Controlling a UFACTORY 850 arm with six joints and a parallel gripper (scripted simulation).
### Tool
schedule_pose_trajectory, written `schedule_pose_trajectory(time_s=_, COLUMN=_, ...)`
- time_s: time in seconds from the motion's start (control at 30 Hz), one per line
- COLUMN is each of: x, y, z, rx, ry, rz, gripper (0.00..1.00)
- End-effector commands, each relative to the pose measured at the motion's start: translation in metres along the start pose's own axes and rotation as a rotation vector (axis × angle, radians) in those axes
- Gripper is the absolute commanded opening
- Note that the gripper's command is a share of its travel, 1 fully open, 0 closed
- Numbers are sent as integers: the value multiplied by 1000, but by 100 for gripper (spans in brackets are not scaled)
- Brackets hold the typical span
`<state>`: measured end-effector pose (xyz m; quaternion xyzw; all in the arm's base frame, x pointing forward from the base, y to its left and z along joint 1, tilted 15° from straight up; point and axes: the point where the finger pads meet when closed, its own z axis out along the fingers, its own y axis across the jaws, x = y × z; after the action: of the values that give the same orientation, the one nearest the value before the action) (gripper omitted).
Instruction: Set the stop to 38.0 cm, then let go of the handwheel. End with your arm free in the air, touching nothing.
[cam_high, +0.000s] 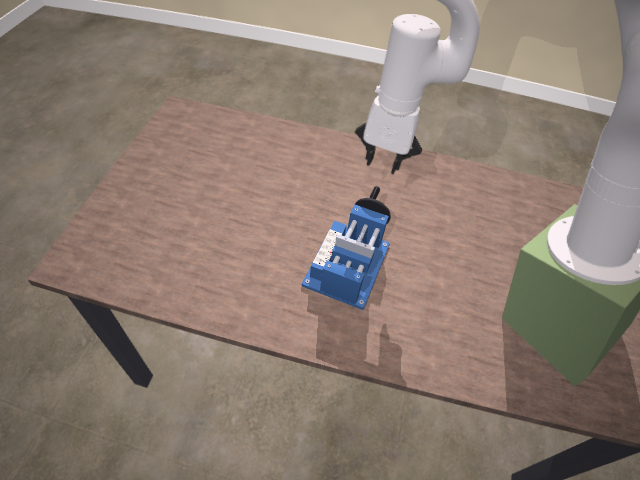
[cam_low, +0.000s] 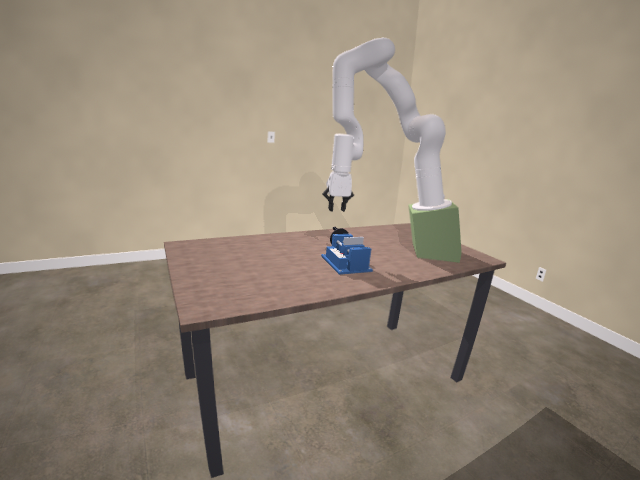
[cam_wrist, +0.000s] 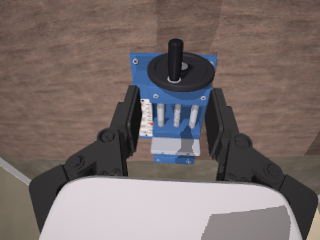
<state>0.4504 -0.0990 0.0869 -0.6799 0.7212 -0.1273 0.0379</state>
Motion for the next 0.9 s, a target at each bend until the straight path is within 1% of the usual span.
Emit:
schedule_pose_trajectory(time_s=0.0, x=0, y=-1, z=-1, rx=-13, ry=7, rz=-1, gripper=57)
schedule_pose_trajectory(time_s=0.27, x=-3, y=-5, z=-1, rx=-13, ry=7, rz=-1, gripper=57)
schedule_pose_trajectory(time_s=0.67, x=-24, y=-34, z=0, rx=-13, ry=7, rz=-1, gripper=57)
schedule_pose_trajectory(time_s=0.87, x=-27, y=-38, z=0, rx=-13, ry=7, rz=-1, gripper=57)
